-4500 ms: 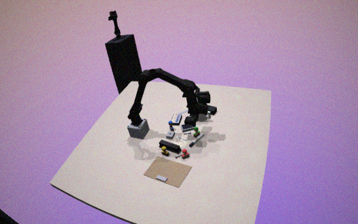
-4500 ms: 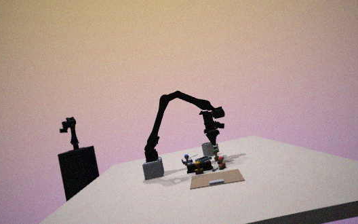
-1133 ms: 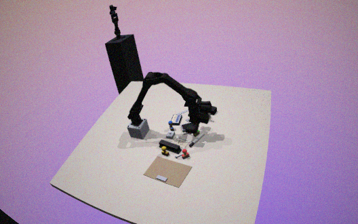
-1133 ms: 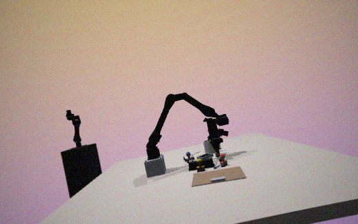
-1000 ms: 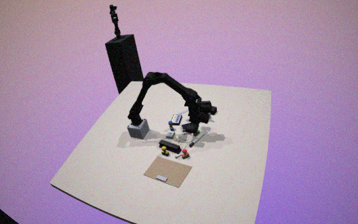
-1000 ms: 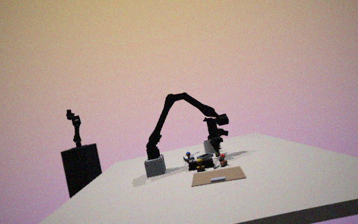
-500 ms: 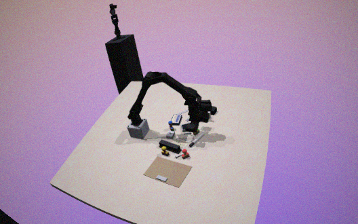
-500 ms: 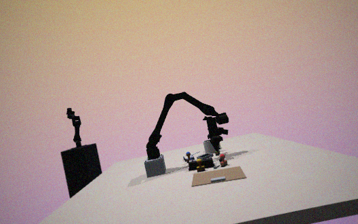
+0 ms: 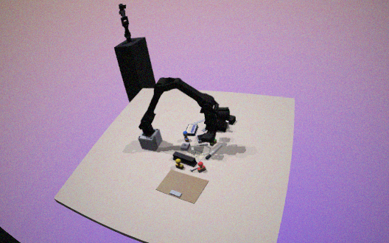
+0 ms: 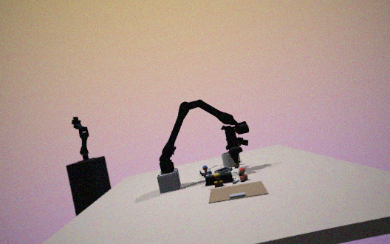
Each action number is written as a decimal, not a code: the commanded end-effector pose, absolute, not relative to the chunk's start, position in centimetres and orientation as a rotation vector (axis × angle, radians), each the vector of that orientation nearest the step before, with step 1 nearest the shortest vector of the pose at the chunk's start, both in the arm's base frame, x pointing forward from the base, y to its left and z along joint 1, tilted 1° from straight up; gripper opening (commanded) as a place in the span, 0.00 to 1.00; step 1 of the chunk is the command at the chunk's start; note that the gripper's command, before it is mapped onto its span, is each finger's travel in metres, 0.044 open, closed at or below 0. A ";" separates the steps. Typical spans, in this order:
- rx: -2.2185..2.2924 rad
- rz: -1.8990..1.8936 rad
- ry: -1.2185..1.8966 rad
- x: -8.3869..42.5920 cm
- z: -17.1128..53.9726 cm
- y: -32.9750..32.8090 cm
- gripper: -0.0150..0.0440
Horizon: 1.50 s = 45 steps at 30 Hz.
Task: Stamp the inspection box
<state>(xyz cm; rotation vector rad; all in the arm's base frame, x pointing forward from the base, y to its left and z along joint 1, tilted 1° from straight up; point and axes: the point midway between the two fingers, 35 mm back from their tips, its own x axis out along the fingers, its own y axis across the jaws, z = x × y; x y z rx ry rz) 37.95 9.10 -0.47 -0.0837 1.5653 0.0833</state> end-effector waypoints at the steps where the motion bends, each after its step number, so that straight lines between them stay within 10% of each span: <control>1: -0.080 0.089 1.556 38.2 0.1 9.2 0.25; 45: -0.078 0.092 1.557 38.1 2.3 9.2 0.25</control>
